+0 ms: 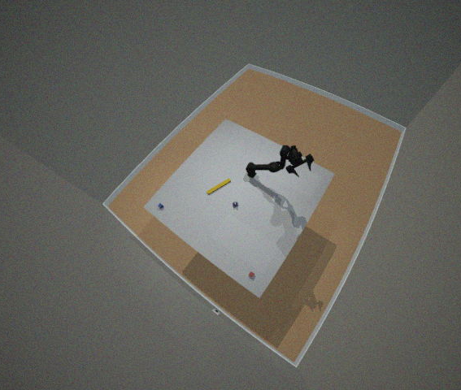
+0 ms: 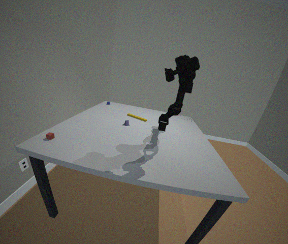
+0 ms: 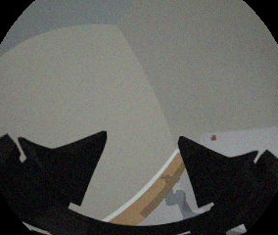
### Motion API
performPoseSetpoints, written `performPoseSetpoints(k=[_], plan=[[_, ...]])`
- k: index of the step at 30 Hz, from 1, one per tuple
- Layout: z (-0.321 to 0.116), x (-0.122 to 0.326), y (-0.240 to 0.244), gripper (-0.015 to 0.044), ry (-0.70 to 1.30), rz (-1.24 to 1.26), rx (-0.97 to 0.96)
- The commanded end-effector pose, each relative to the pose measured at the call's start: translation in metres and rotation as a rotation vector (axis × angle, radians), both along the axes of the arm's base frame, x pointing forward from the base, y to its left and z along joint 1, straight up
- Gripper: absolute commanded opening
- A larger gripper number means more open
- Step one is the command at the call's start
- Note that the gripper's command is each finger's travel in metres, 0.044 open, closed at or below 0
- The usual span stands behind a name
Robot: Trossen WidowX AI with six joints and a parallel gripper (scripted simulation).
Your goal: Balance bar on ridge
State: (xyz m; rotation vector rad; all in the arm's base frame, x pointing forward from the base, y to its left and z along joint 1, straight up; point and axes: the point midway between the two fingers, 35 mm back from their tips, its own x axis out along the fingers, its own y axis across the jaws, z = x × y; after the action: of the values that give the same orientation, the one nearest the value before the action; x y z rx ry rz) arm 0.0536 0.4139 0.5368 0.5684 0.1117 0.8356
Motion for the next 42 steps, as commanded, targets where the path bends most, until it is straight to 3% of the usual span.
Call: performPoseSetpoints(k=[1,4,13,29,37,42], plan=[[0.000,0.000,0.000,0.0374,0.002,0.003,0.004],[0.007,-0.005,-0.003,0.0315,0.023,0.048,0.065],[0.072,-0.021,-0.054,0.0315,0.164,0.201,0.453],[0.190,-0.016,-0.249,0.0315,0.517,0.647,1.389],[0.209,0.011,-0.357,0.0315,0.668,0.928,1.803],[0.209,0.024,-0.398,0.0315,0.719,1.045,1.950]])
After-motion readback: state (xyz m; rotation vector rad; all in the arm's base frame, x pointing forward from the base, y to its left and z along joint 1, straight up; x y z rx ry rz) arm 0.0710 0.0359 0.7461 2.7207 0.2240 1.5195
